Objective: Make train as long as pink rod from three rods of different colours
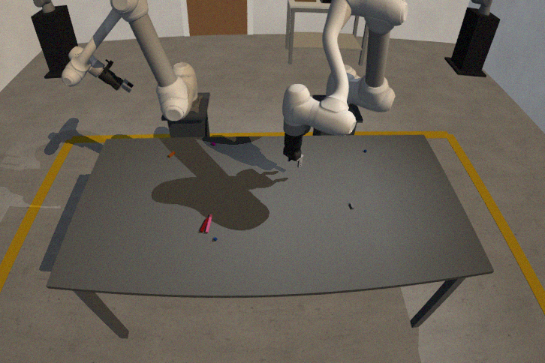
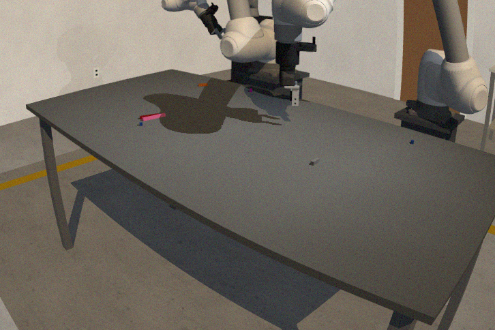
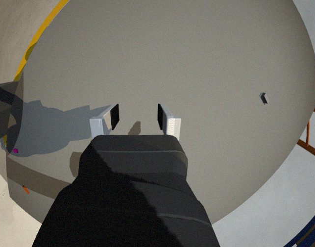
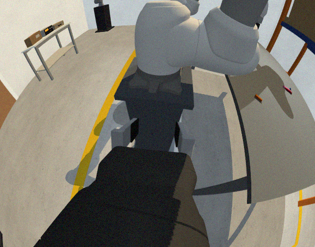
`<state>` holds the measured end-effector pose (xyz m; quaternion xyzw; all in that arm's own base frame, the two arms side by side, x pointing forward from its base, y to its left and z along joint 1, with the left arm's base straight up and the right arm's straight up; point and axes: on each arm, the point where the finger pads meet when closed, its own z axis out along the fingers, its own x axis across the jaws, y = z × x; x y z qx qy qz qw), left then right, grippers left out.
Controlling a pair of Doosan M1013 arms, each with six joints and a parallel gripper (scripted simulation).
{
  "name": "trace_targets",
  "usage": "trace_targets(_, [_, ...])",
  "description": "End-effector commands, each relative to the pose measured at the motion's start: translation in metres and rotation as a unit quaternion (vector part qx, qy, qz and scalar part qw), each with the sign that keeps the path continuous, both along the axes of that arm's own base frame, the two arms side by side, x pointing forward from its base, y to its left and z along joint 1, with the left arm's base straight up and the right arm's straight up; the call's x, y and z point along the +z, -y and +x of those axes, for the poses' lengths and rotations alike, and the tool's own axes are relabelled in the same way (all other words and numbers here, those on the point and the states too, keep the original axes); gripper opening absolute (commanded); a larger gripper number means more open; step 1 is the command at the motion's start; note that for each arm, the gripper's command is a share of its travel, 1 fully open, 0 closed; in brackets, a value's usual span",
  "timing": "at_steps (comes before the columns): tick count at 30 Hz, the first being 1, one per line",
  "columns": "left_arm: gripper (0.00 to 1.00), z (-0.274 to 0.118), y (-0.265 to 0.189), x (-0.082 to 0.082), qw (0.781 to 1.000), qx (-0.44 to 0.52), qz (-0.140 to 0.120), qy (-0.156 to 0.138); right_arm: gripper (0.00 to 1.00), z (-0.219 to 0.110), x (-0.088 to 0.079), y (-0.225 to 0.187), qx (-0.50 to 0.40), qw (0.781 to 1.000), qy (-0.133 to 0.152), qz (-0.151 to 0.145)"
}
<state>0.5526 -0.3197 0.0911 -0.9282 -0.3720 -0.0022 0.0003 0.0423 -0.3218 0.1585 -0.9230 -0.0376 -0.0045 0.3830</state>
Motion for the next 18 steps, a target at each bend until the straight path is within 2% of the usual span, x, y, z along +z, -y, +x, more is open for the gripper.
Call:
trace_targets(1, [1.0, -0.004, 0.031, 0.001, 0.998, -0.059, -0.001, -0.001, 1.0, 0.0, 0.0, 0.0, 0.0, 1.0, 0.0, 0.0])
trace_targets(2, [1.0, -0.004, 0.031, 0.001, 0.998, -0.059, -0.001, -0.001, 1.0, 0.0, 0.0, 0.0, 0.0, 1.0, 0.0, 0.0])
trace_targets(3, [1.0, -0.012, 0.062, 0.001, 0.993, -0.118, -0.001, -0.001, 1.0, 0.0, 0.0, 0.0, 0.0, 1.0, 0.0, 0.0])
trace_targets(8, [1.0, -0.026, 0.106, 0.001, 0.98, -0.201, -0.001, -0.001, 1.0, 0.0, 0.0, 0.0, 0.0, 1.0, 0.0, 0.0])
trace_targets(17, [1.0, -0.067, 0.196, 0.0, 0.93, -0.368, -0.001, -0.001, 1.0, 0.0, 0.0, 0.0, 0.0, 1.0, 0.0, 0.0])
trace_targets(18, [1.0, -0.067, 0.196, 0.0, 0.93, -0.368, -0.001, -0.001, 1.0, 0.0, 0.0, 0.0, 0.0, 1.0, 0.0, 0.0])
